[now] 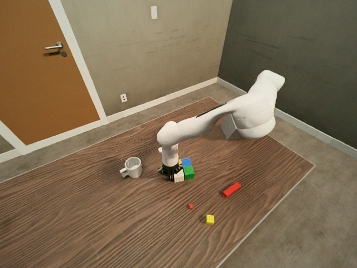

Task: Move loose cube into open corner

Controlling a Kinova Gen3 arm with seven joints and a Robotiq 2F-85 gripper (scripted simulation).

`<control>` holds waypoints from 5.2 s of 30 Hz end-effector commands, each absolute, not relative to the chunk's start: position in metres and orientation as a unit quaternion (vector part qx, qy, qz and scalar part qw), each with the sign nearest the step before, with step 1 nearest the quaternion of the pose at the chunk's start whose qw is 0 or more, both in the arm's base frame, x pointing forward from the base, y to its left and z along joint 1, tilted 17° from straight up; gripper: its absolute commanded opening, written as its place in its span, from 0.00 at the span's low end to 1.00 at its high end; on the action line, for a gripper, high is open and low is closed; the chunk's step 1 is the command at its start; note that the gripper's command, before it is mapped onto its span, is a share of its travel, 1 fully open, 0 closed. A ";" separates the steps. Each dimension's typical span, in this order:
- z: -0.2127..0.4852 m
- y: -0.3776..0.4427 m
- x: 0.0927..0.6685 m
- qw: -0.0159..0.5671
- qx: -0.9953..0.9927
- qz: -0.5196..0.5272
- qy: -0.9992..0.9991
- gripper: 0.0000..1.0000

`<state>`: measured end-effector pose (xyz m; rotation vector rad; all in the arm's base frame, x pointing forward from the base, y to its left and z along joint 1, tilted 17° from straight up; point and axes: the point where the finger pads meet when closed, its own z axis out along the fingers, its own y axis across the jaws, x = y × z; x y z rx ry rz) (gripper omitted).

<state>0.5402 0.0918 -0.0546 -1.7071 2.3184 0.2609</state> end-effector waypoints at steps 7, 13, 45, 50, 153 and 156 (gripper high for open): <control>-0.054 0.093 0.539 0.127 -0.587 0.086 0.795 0.10; -0.054 0.093 0.537 0.127 -0.587 0.086 0.795 0.10; -0.054 0.093 0.537 0.127 -0.587 0.086 0.795 0.10; -0.054 0.093 0.537 0.127 -0.587 0.086 0.795 0.10; 0.036 0.064 0.537 0.127 -0.587 0.087 0.795 0.10; 0.036 0.064 0.537 0.127 -0.587 0.087 0.795 0.10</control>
